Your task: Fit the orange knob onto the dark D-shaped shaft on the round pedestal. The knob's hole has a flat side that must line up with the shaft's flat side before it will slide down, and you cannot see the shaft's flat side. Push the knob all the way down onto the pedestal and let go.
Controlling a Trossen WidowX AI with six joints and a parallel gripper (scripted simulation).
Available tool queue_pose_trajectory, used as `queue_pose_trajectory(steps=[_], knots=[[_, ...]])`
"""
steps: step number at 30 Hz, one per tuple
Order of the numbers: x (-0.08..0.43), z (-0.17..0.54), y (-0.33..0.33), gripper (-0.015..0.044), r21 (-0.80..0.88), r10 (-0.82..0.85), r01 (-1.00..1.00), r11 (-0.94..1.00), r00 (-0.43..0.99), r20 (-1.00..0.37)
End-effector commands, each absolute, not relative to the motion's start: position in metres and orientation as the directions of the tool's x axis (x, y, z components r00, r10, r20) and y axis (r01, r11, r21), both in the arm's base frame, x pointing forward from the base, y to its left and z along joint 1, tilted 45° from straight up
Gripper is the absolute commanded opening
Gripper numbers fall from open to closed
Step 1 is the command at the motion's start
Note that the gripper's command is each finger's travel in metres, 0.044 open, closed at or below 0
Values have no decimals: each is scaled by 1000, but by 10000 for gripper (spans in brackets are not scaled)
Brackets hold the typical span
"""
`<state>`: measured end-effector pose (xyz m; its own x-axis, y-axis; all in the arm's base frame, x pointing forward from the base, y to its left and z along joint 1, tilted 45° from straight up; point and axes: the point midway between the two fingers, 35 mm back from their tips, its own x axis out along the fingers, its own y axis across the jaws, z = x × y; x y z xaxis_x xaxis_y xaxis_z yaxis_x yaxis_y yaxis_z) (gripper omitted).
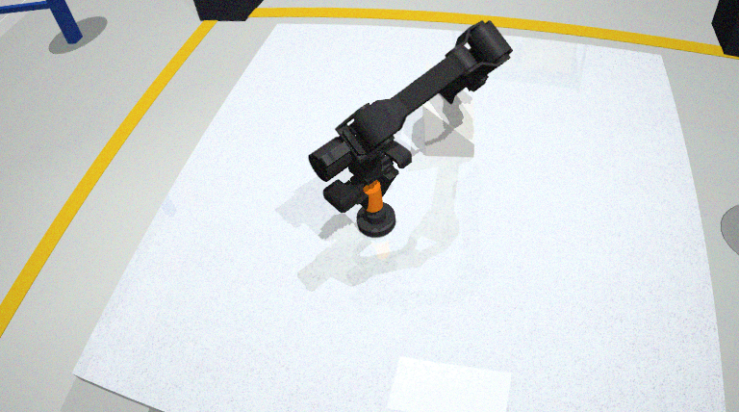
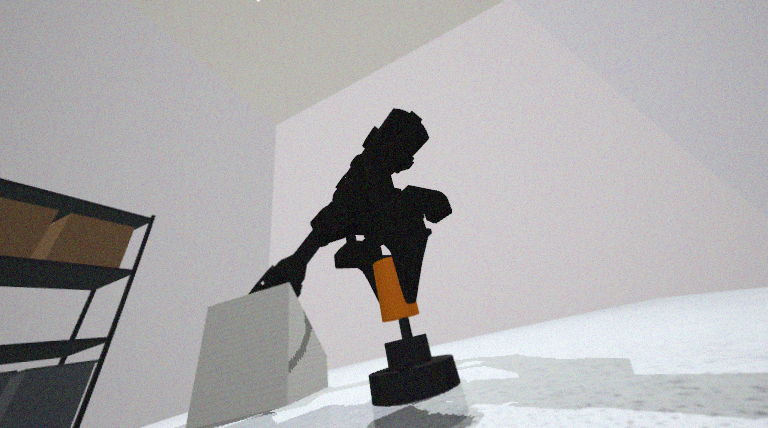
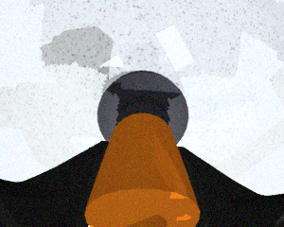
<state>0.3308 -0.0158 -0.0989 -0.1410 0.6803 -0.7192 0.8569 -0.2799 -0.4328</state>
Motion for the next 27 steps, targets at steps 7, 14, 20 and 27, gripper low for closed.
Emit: queue_pose_trajectory(steps=[7, 14, 20, 27], knots=[[330, -99, -14, 0, -437, 679, 853, -287, -140, -720], [330, -100, -14, 0, -437, 679, 853, -287, -140, -720], [330, -100, -14, 0, -437, 679, 853, -287, -140, -720], [330, -99, -16, 0, -437, 679, 853, -287, -140, -720]])
